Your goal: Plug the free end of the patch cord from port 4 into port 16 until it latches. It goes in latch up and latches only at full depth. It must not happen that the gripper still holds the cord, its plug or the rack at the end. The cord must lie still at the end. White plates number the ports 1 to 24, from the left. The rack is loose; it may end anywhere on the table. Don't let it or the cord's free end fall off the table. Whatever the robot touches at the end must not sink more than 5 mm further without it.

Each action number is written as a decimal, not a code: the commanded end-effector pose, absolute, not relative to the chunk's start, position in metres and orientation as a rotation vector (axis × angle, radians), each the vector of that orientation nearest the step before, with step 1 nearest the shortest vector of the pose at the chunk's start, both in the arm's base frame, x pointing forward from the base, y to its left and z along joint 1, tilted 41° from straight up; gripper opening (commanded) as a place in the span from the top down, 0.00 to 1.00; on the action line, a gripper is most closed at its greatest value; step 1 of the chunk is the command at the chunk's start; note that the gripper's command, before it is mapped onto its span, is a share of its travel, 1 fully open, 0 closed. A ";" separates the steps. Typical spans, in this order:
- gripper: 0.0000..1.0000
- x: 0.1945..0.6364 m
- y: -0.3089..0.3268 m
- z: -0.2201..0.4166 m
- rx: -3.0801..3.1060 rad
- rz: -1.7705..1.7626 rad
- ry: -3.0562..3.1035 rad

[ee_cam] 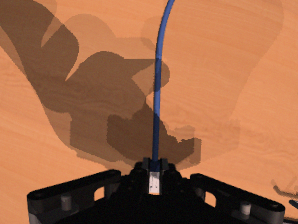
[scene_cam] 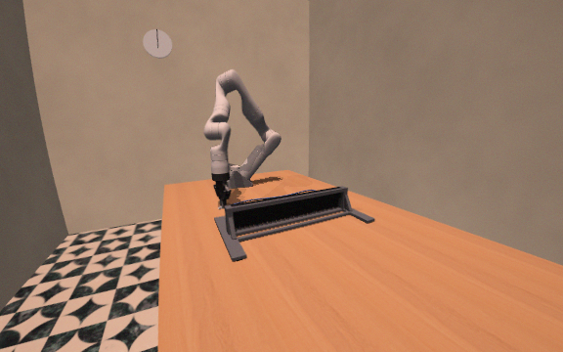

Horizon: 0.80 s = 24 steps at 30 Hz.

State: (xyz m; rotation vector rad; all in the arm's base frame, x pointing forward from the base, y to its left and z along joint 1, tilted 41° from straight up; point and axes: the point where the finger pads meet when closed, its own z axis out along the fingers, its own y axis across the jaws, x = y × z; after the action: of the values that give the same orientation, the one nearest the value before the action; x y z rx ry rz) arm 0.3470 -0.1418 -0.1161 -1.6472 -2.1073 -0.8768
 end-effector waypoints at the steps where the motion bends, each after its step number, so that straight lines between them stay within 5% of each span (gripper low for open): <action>1: 1.00 0.345 -0.141 -0.119 -1.640 -0.871 -2.119; 24: 1.00 0.345 -0.142 -0.119 -1.635 -0.870 -2.125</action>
State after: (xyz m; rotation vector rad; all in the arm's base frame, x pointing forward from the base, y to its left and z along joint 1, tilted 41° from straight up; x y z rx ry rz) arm 0.3470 -0.1418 -0.1161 -1.6472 -2.1073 -0.8768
